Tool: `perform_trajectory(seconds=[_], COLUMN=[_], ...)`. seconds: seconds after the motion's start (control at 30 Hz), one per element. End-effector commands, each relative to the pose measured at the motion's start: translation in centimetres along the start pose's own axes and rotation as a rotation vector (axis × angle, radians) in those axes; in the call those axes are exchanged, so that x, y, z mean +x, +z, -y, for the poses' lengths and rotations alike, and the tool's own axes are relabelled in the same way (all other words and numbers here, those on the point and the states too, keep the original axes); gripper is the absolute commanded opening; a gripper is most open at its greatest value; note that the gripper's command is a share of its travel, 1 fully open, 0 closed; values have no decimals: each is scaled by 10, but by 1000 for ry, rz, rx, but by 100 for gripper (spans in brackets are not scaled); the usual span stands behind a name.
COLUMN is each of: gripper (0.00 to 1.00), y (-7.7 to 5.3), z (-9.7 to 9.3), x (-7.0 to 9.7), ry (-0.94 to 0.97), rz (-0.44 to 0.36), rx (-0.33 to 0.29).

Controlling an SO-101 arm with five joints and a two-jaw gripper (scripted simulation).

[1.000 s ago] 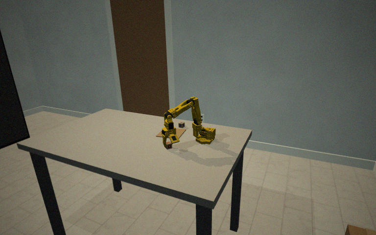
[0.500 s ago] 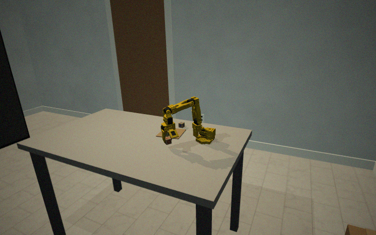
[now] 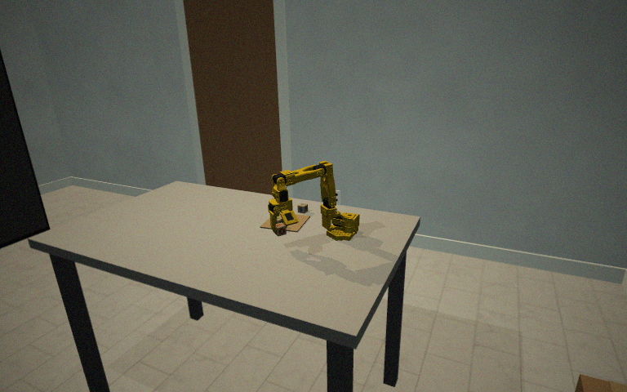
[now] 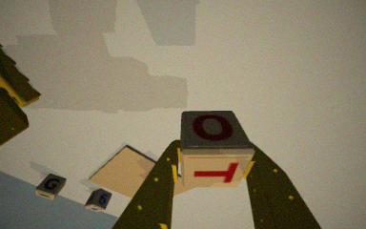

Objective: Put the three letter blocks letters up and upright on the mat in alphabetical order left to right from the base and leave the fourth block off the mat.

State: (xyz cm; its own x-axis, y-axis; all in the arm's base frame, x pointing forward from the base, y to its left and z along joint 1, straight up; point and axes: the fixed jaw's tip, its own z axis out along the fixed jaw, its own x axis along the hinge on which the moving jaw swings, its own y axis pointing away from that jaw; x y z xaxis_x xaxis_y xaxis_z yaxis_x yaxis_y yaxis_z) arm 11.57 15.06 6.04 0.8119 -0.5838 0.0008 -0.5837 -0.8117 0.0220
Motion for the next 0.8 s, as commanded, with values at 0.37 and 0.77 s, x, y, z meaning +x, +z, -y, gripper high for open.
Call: perform_trajectory(seconds=[0.37, 0.77], gripper=[0, 0], y=[-21, -17], z=[6, -26], x=[42, 112], ry=[210, 605], rz=[-11, -27], rx=[129, 125])
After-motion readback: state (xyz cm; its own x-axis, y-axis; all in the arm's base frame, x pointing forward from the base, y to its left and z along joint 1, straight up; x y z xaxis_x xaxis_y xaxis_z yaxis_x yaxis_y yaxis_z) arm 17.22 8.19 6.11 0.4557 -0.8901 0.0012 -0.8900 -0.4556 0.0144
